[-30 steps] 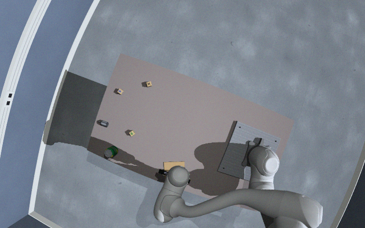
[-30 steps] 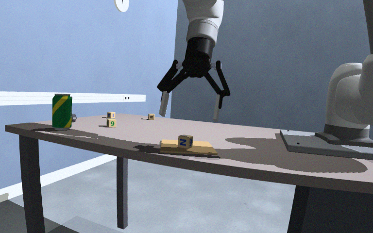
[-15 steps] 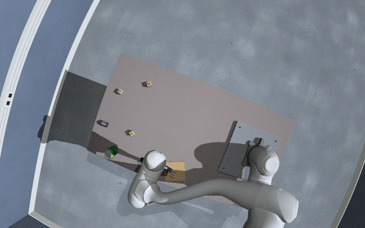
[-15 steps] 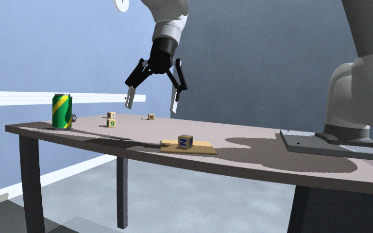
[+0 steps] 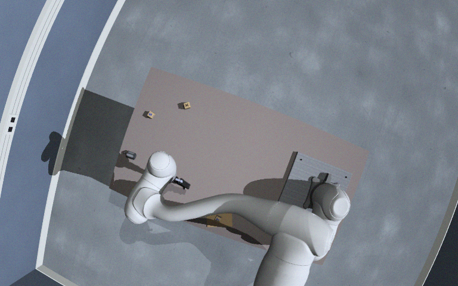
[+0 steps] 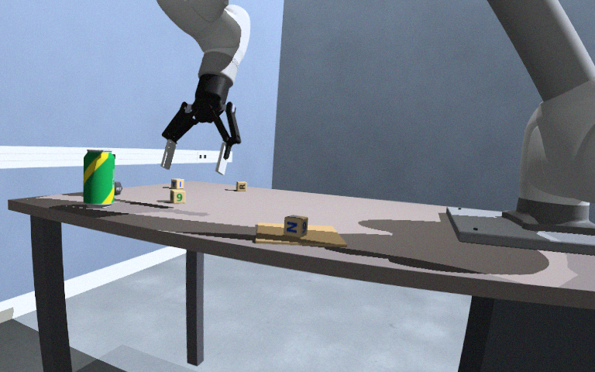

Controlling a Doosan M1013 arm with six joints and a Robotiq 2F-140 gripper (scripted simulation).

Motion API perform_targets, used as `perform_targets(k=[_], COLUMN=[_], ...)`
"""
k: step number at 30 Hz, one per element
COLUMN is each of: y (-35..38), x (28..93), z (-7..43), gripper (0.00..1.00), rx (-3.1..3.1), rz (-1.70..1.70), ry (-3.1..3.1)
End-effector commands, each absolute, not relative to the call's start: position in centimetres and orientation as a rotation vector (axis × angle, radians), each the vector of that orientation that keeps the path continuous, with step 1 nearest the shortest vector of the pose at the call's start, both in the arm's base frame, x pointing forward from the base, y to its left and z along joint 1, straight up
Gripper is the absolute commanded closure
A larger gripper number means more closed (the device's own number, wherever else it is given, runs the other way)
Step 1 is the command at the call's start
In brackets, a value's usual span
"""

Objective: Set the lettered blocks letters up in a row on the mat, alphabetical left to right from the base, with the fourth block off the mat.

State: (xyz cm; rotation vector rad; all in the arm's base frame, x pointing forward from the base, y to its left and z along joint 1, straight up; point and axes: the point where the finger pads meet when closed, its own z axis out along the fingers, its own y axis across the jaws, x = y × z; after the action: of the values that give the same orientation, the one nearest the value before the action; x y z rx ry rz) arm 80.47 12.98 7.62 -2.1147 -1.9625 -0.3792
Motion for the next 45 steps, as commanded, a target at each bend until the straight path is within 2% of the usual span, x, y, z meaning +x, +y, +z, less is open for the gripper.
perform_targets(k=[1,5,45], y=[9.3,7.4,7.4], x=[85.2,86.9,86.9], z=[7.2,6.9,6.9], gripper=[0.0,0.0,0.0], rx=[-2.112,-2.113,-2.113], rz=[-0.375,-0.373,-0.373], ry=[-1.962,-1.962,-1.962])
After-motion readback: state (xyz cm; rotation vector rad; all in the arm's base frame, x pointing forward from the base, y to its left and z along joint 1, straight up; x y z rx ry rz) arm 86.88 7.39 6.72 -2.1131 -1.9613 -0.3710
